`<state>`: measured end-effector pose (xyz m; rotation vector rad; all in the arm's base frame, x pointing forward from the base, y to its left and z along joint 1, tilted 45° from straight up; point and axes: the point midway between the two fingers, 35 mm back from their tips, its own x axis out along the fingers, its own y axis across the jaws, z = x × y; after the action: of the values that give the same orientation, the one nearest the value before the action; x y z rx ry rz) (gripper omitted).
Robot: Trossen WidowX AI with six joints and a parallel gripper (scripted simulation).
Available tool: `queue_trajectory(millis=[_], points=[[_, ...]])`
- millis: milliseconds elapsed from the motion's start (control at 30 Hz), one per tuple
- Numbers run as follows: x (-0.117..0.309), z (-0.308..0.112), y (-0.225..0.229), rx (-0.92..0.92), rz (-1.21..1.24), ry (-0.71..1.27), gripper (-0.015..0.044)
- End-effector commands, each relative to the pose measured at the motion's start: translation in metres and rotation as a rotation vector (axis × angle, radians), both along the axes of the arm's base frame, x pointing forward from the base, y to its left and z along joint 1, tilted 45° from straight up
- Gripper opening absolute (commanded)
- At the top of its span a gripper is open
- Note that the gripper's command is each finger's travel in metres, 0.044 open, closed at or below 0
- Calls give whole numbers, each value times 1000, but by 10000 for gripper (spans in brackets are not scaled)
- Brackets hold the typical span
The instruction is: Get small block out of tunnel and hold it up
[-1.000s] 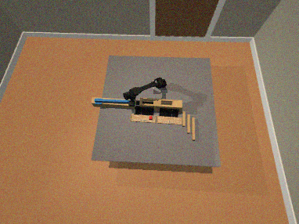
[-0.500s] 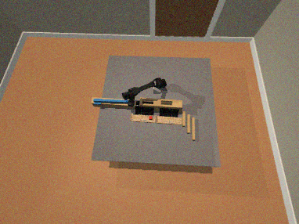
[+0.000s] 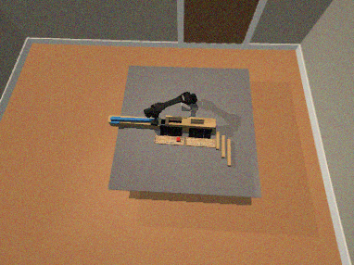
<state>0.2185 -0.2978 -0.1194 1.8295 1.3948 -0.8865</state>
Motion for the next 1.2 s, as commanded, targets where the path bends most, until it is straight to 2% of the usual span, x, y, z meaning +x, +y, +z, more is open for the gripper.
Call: queue_trajectory(millis=[0, 67, 300, 867, 1167], points=[[-2, 11, -14, -12, -3, -6, 394], [-2, 18, -19, -13, -5, -7, 440], [0, 26, -8, -12, -6, -8, 440], [-1, 22, -10, -13, -4, -9, 0], [-1, 21, -11, -13, -4, -9, 0]])
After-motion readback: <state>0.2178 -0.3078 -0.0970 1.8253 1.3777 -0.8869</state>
